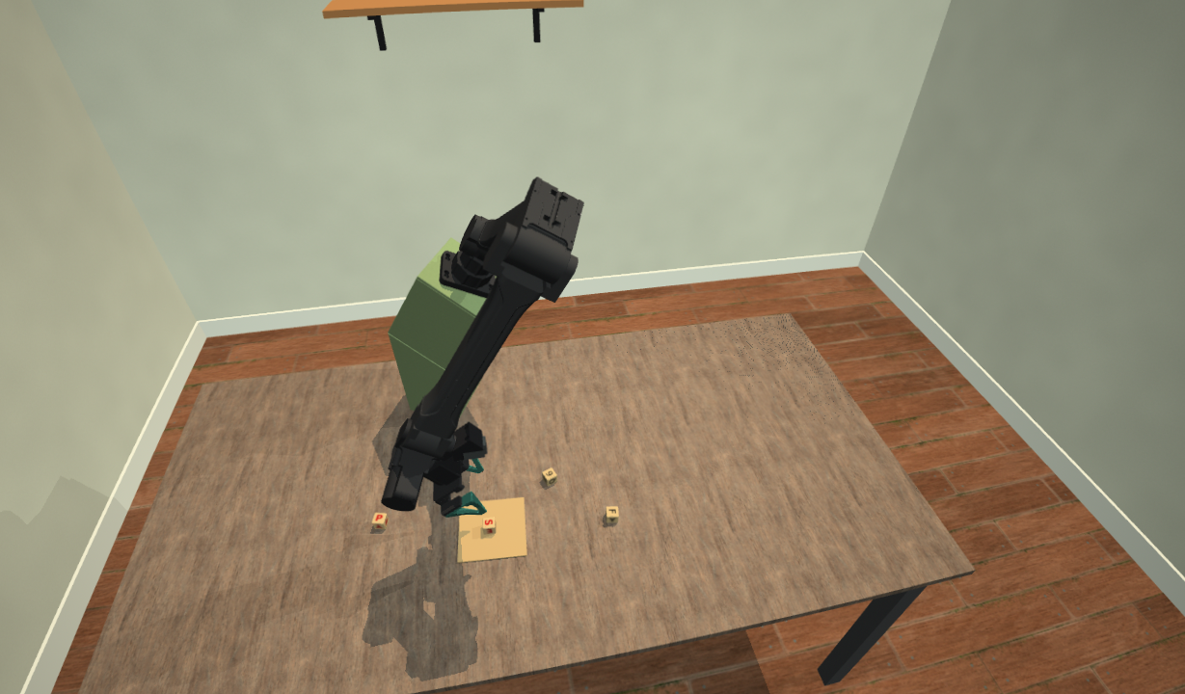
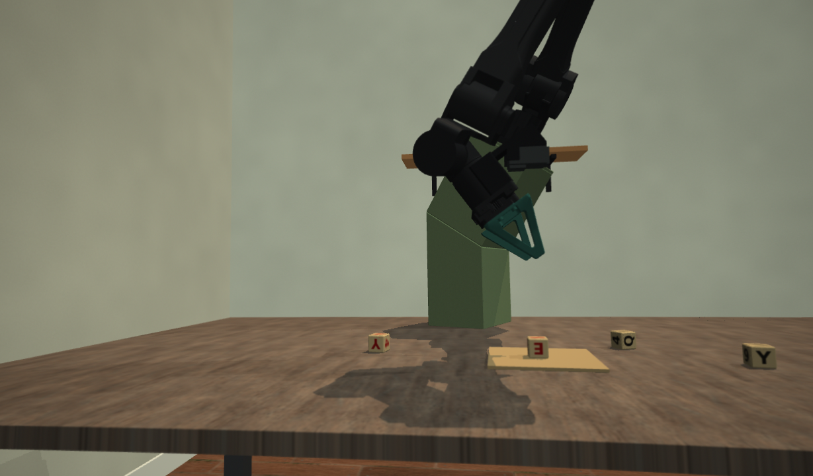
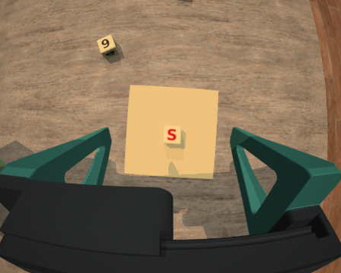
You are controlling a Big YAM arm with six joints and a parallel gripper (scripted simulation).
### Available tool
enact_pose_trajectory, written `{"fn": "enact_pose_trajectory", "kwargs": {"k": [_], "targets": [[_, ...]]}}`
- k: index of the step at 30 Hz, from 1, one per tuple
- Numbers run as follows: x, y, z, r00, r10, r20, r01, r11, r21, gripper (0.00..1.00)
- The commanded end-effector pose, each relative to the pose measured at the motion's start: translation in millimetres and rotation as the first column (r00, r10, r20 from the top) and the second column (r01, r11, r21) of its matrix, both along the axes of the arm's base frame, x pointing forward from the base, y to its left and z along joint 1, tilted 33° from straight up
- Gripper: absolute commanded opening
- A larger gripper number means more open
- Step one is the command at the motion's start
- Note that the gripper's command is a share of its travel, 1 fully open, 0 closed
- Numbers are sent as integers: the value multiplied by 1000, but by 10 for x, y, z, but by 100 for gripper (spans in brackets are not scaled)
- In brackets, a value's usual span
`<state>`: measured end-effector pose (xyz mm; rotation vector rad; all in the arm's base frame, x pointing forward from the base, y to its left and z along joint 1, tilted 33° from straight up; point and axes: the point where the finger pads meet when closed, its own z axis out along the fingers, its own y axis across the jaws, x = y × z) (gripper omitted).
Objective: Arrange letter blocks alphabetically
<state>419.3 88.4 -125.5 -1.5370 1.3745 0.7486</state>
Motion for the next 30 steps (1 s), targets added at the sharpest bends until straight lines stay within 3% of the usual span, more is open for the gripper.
{"fn": "enact_pose_trajectory", "kwargs": {"k": [1, 6, 9, 11, 12, 14, 17, 18, 19, 23, 25, 28, 29, 30], "targets": [[72, -25, 68, 1000, 3, 24, -3, 1000, 2, 100], [69, -56, 47, 1000, -5, 19, 5, 1000, 3, 100], [99, -329, -143, 995, -95, -34, 95, 995, 12, 100], [99, -329, -143, 995, -95, -34, 95, 995, 12, 100], [106, -495, -242, 987, -145, -65, 146, 989, 15, 100], [89, -892, -484, 950, -275, -148, 281, 959, 25, 100], [45, -1168, -656, 919, -344, -194, 355, 934, 27, 100], [-12, -1397, -804, 880, -409, -240, 428, 903, 31, 100], [-12, -1399, -805, 880, -409, -240, 428, 903, 31, 100], [-272, -2010, -1234, 736, -566, -370, 621, 783, 36, 100], [-400, -2017, -1290, 707, -579, -407, 646, 763, 37, 100], [-402, -2020, -1293, 706, -580, -408, 647, 762, 37, 100], [-248, -1977, -1153, 738, -563, -372, 619, 784, 40, 100], [-248, -1977, -1153, 738, -563, -372, 619, 784, 40, 100]]}}
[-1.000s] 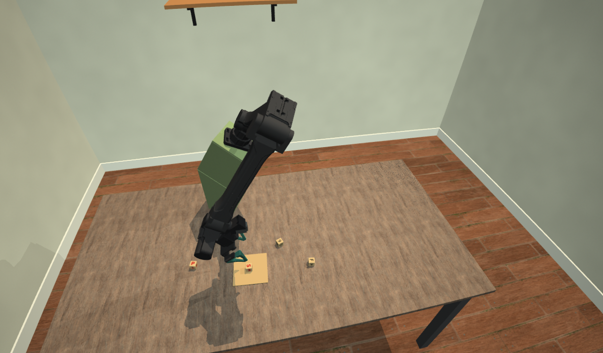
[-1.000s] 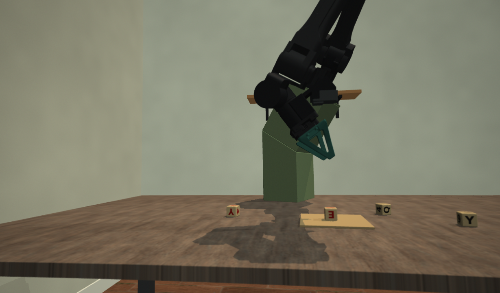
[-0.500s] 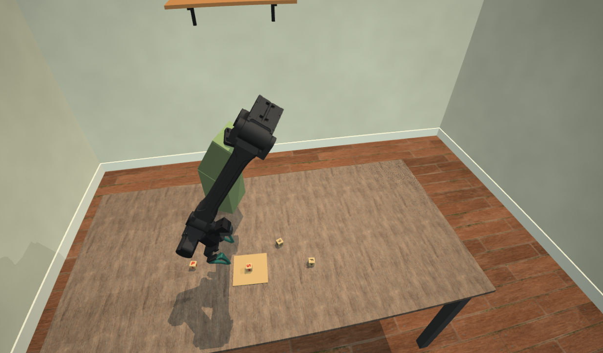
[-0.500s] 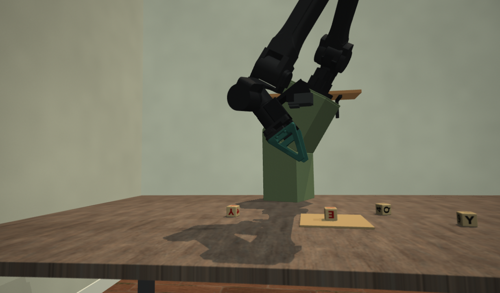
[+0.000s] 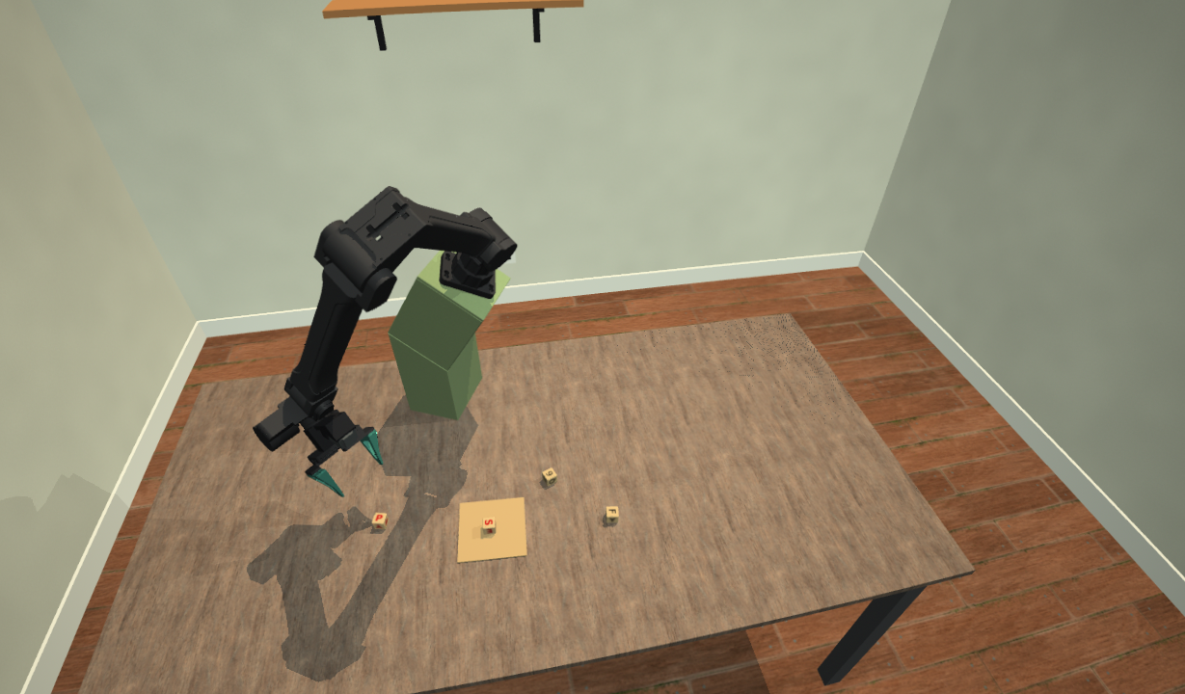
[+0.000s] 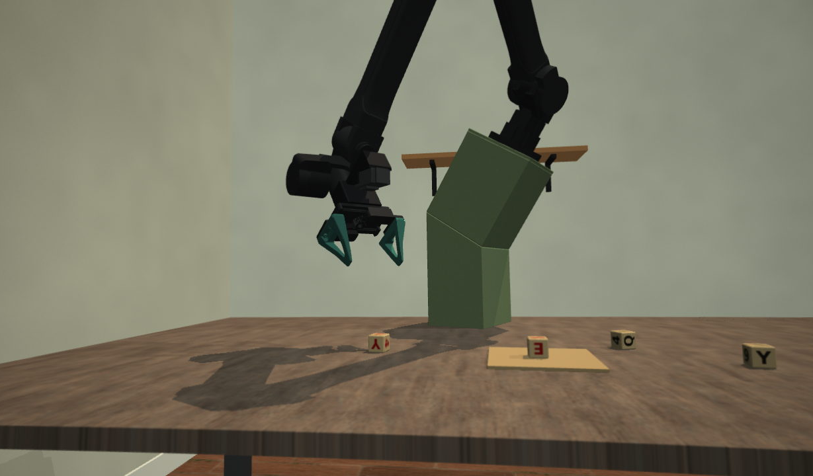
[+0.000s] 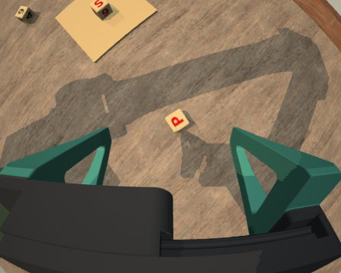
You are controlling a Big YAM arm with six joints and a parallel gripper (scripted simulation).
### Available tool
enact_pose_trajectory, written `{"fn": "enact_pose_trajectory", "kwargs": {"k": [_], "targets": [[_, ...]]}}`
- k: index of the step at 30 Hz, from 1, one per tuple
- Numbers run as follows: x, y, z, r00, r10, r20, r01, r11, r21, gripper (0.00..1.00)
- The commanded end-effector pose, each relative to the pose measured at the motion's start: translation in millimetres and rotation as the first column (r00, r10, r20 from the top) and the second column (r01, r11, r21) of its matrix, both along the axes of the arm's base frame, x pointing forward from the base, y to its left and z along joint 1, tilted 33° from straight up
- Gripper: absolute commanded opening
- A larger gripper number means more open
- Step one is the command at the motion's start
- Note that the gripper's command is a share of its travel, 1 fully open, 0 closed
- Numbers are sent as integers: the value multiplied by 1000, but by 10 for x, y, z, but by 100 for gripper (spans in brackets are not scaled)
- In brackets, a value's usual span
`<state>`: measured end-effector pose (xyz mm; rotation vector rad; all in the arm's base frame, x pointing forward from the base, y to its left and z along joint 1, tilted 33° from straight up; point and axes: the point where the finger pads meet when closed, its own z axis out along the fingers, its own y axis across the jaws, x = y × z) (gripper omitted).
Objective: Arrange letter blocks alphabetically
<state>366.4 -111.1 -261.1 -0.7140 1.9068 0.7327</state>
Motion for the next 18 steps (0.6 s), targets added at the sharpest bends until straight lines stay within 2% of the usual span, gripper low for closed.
{"fn": "enact_pose_trajectory", "kwargs": {"k": [1, 4, 5, 7, 9, 12, 18], "targets": [[334, -25, 204, 999, 26, 43, -24, 999, -36, 100], [343, -32, 204, 999, 26, 44, -24, 999, -38, 100], [304, -164, 204, 999, -7, 44, 9, 999, -38, 100], [196, -81, 74, 1000, -10, 16, 10, 1000, -14, 100], [162, -53, 77, 1000, -10, 10, 10, 1000, -9, 100], [230, -52, 141, 1000, 2, 24, -2, 1000, -21, 100], [230, -52, 141, 1000, 2, 24, -2, 1000, -21, 100]]}}
